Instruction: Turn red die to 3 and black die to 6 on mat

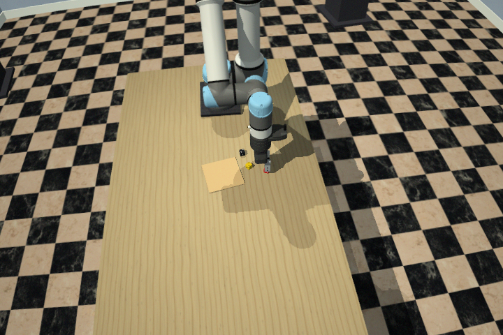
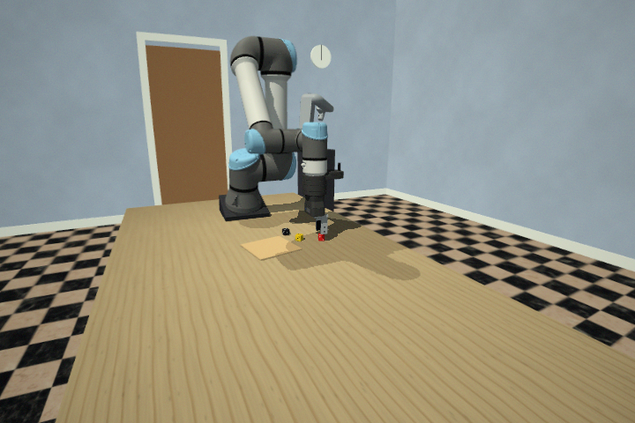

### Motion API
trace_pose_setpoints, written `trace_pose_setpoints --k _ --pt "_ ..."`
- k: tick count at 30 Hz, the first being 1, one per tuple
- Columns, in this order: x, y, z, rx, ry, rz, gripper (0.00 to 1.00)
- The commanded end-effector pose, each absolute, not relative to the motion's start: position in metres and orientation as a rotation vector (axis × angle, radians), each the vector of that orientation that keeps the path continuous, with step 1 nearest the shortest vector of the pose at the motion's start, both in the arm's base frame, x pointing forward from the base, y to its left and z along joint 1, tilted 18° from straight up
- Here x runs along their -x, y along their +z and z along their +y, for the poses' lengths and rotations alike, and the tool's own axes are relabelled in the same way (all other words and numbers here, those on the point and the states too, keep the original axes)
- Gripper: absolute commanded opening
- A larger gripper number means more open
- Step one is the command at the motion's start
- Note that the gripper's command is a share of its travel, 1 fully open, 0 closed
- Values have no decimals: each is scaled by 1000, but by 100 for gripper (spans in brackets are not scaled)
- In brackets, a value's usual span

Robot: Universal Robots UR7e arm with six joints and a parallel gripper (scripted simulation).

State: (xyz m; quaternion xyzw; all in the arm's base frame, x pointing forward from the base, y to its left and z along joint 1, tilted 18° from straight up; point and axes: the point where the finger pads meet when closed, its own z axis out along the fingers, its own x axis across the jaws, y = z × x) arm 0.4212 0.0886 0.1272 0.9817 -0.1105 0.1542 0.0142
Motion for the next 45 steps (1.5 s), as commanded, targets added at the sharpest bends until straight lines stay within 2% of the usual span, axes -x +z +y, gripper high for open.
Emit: trace_pose_setpoints --k 1,45 --pt "-421 127 89 -3057 480 -342 70" --pt "-429 103 88 -3057 480 -342 70"
